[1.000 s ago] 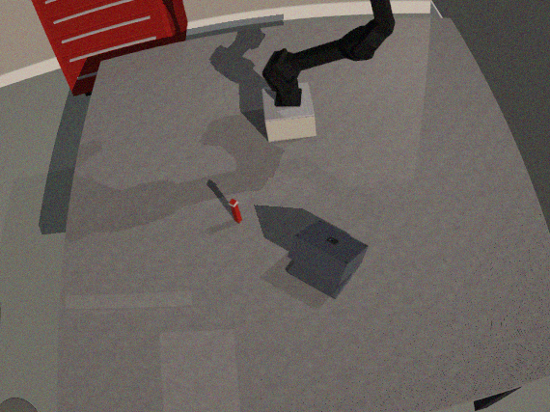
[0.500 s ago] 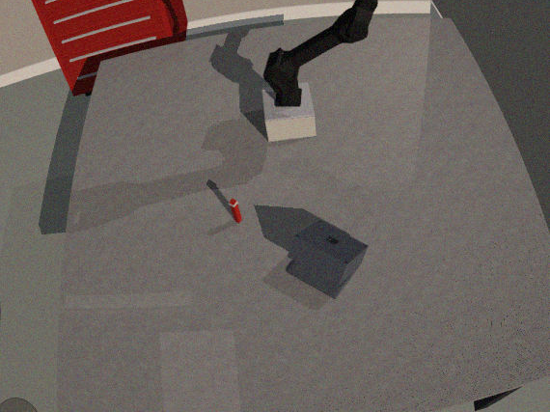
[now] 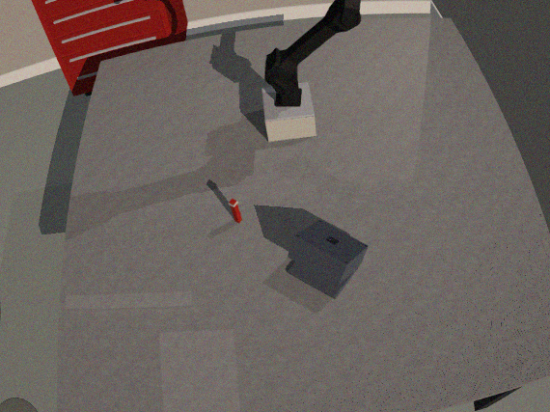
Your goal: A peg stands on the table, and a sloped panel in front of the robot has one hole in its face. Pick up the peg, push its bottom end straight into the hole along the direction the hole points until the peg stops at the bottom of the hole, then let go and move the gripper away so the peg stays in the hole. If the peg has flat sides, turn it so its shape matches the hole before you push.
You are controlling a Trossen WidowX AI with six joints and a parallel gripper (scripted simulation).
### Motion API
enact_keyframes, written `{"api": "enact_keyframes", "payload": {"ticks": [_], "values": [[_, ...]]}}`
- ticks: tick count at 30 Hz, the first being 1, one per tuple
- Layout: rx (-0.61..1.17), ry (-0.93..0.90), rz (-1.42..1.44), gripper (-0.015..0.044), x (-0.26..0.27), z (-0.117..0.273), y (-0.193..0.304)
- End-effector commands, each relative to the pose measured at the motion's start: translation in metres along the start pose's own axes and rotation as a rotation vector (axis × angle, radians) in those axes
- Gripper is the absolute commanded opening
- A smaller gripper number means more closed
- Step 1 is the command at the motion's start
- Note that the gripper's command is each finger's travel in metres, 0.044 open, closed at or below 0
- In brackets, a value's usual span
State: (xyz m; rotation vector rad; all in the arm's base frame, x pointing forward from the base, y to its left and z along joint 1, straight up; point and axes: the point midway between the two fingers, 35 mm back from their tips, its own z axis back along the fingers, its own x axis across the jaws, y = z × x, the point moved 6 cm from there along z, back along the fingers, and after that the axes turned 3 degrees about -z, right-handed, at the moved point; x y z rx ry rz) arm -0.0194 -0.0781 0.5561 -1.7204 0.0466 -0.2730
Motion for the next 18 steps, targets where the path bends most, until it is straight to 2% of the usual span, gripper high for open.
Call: {"api": "enact_keyframes", "payload": {"ticks": [1,18], "values": [[0.099,-0.061,0.018,0.0440,0.014,-0.027,0.019],[0.371,-0.285,0.082,0.0440,0.074,-0.084,0.087]]}}
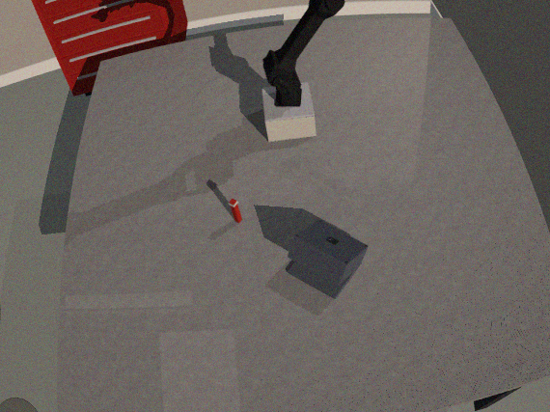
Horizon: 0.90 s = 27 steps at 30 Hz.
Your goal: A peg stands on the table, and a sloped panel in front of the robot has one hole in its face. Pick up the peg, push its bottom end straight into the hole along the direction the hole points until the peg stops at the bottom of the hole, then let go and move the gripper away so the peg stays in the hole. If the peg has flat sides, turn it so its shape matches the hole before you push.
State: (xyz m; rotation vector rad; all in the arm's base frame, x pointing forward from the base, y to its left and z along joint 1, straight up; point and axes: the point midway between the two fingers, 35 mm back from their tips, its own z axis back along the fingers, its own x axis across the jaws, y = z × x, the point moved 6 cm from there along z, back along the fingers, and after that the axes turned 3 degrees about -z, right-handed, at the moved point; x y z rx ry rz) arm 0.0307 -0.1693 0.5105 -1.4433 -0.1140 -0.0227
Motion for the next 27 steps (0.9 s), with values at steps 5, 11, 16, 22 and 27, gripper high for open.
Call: {"api": "enact_keyframes", "payload": {"ticks": [5,11,16,22,27], "values": [[0.153,-0.090,0.023,0.0440,0.029,-0.041,0.031],[0.246,-0.134,0.019,0.0440,0.050,-0.060,0.054],[0.338,-0.193,0.056,0.0440,0.072,-0.075,0.078],[0.449,-0.264,0.109,0.0440,0.100,-0.088,0.108],[0.542,-0.320,0.161,0.0440,0.123,-0.096,0.136]]}}
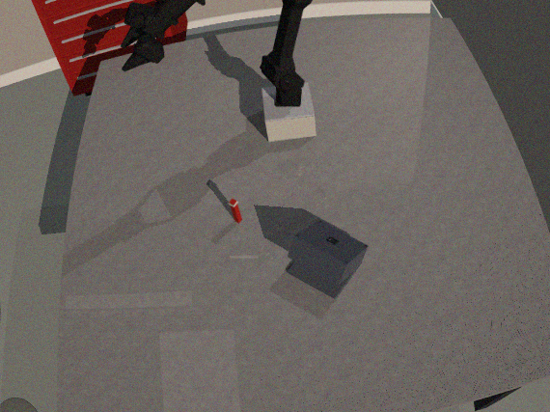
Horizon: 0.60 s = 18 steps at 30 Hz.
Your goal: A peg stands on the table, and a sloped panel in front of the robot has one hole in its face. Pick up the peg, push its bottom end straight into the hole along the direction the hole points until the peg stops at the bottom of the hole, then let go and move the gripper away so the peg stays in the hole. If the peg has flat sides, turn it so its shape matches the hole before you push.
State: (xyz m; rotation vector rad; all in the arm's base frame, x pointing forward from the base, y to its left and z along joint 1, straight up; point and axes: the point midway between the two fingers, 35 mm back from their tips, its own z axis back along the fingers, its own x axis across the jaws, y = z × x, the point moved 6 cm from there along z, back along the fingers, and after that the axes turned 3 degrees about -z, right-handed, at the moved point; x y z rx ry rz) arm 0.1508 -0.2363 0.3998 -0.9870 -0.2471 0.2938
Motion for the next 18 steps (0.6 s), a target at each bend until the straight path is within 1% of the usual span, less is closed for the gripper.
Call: {"api": "enact_keyframes", "payload": {"ticks": [1,9,18], "values": [[0.108,-0.042,0.044,0.0440,0.020,-0.027,0.019],[0.260,-0.114,0.132,0.0440,0.055,-0.058,0.053],[0.424,-0.183,0.239,0.0440,0.094,-0.083,0.098]]}}
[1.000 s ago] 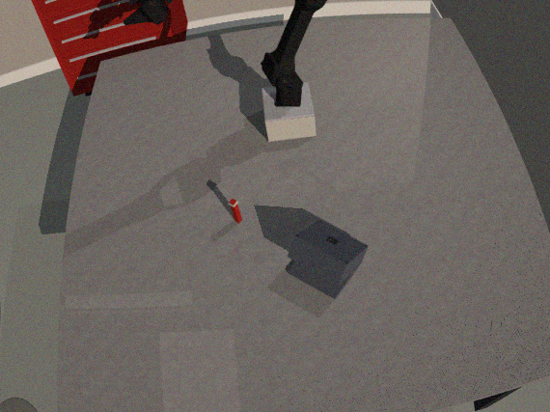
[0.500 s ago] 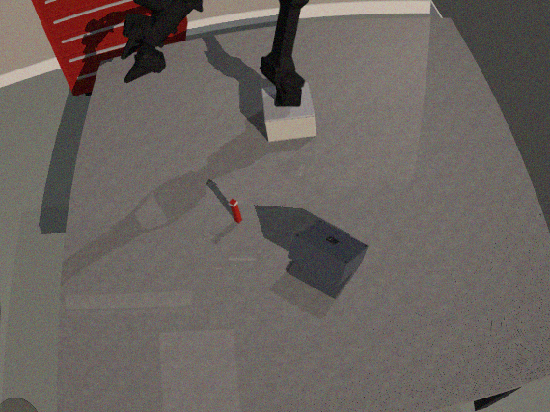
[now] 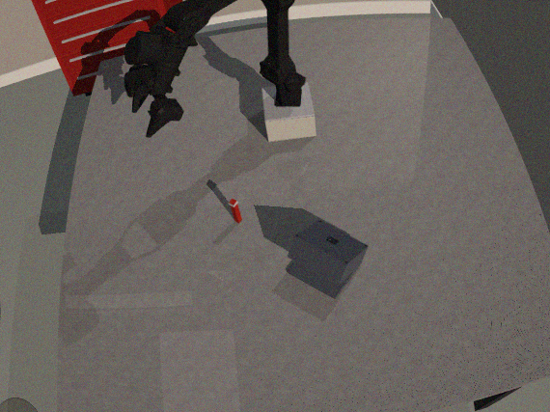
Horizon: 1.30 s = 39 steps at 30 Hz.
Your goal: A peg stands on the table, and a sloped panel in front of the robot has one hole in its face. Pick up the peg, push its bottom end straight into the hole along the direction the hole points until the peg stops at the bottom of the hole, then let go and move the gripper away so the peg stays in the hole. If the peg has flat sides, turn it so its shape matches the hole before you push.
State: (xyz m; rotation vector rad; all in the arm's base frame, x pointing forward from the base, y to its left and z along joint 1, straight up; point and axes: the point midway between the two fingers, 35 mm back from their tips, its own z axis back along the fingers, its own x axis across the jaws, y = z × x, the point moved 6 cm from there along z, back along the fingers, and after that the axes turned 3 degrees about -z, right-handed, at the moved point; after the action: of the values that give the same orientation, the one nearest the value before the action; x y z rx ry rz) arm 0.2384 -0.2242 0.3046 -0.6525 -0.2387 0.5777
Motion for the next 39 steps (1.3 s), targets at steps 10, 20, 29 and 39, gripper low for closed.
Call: {"api": "enact_keyframes", "payload": {"ticks": [10,20,29,39], "values": [[0.279,-0.080,0.161,0.0440,0.059,-0.063,0.054],[0.476,-0.115,0.288,0.0440,0.098,-0.093,0.106],[0.631,-0.126,0.391,0.0440,0.125,-0.110,0.154],[0.649,-0.126,0.403,0.0440,0.128,-0.112,0.160]]}}
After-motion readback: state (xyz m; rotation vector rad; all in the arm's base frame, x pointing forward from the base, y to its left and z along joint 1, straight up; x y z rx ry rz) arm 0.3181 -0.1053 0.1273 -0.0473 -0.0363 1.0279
